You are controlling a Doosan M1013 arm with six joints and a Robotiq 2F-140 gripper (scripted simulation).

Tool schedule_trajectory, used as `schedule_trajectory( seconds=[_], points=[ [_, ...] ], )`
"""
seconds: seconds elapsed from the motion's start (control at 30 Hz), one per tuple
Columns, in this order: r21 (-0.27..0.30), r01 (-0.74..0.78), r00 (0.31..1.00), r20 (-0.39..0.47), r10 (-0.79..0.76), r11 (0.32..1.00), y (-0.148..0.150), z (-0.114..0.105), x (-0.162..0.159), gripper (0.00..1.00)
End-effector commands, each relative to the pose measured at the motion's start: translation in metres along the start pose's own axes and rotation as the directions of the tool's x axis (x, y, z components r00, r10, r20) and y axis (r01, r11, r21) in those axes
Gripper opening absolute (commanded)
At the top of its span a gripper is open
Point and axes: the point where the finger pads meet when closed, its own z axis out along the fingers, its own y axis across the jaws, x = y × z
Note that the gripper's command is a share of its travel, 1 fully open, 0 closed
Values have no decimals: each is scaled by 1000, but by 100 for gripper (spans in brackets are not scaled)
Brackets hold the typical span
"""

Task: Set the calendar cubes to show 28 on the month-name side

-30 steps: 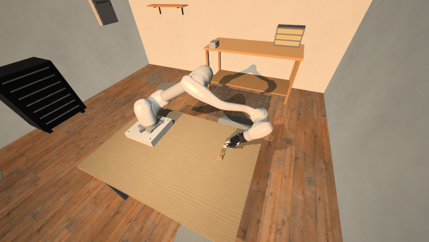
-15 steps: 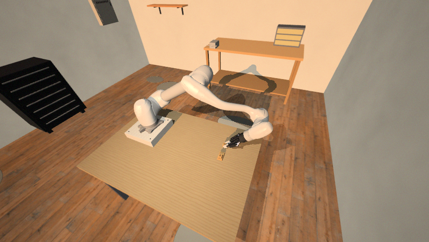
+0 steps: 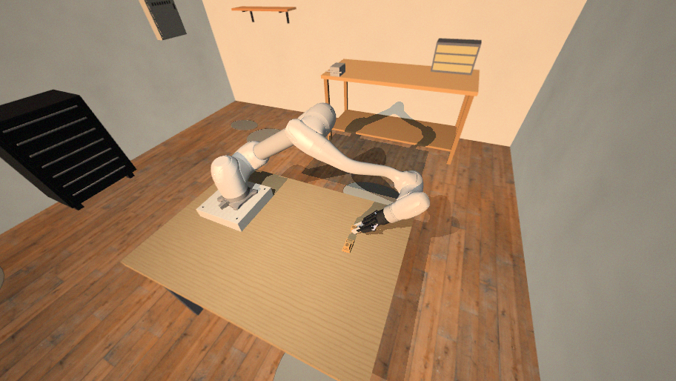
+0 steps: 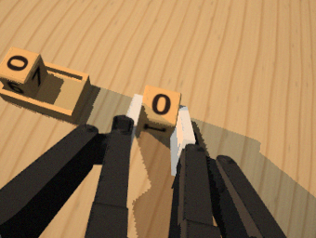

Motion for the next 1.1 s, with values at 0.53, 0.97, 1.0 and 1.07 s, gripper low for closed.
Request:
schedule_trajectory(
  seconds=[0.53,0.97,1.0,1.07],
  points=[
    [4,-6,1000,-5,6,1000,0,9,-6,24],
    [4,-6,1000,-5,6,1000,0,10,-6,24],
    [4,-6,1000,-5,6,1000,0,10,-6,24],
    [4,-6,1000,-5,6,1000,0,10,-6,24]
  ],
)
